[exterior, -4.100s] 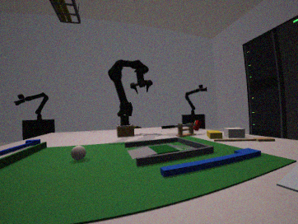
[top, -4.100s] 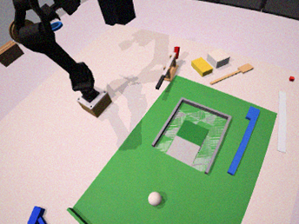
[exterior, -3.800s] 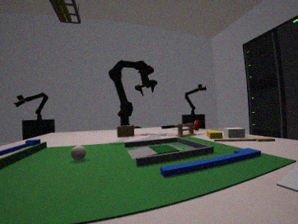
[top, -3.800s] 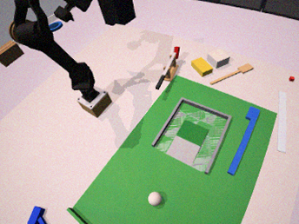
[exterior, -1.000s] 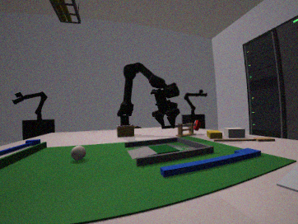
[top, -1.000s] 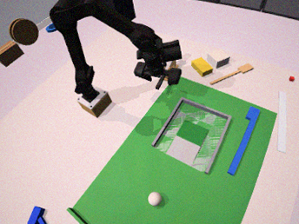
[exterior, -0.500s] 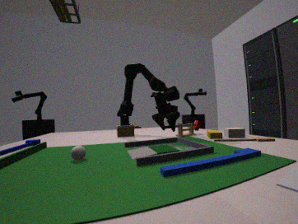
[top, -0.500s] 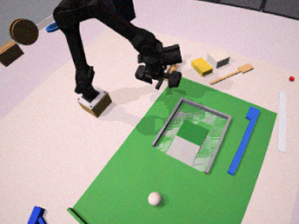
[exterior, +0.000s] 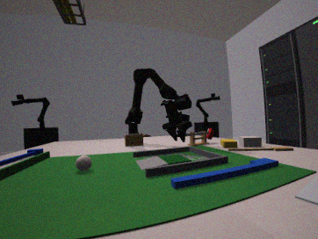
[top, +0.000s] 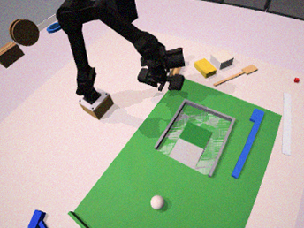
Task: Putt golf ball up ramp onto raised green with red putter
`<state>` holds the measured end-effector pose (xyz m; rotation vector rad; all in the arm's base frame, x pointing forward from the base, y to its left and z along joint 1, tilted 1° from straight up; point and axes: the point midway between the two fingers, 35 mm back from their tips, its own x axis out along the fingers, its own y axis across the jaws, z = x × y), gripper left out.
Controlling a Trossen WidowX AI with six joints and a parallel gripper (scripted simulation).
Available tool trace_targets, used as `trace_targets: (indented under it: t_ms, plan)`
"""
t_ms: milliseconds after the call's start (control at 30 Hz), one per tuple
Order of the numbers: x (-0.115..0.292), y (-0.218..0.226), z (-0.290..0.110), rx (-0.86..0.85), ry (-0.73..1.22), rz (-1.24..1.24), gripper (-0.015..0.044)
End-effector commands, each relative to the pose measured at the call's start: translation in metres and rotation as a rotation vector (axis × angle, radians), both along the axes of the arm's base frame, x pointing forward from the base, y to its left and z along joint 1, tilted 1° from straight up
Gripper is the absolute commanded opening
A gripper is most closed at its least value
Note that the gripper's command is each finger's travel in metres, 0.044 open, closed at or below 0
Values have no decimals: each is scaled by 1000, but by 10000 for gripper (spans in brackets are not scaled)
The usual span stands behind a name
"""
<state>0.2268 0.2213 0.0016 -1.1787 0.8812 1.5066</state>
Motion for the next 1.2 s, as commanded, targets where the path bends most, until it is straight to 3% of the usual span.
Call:
trace_targets:
  t_ms: [0, 200, 433, 600, 1000, 1167]
  plan:
    - [0, 0, 0, 0, 0, 0, 204]
    - [0, 0, 0, 0, 0, 0, 46]
    - [0, 0, 0, 0, 0, 0, 0]
    - [2, 2, 16, 0, 0, 0, 0]
    - [-2, 0, 96, 0, 3, 0, 0]
    - [-1, -2, 92, -8, 1, -5, 0]
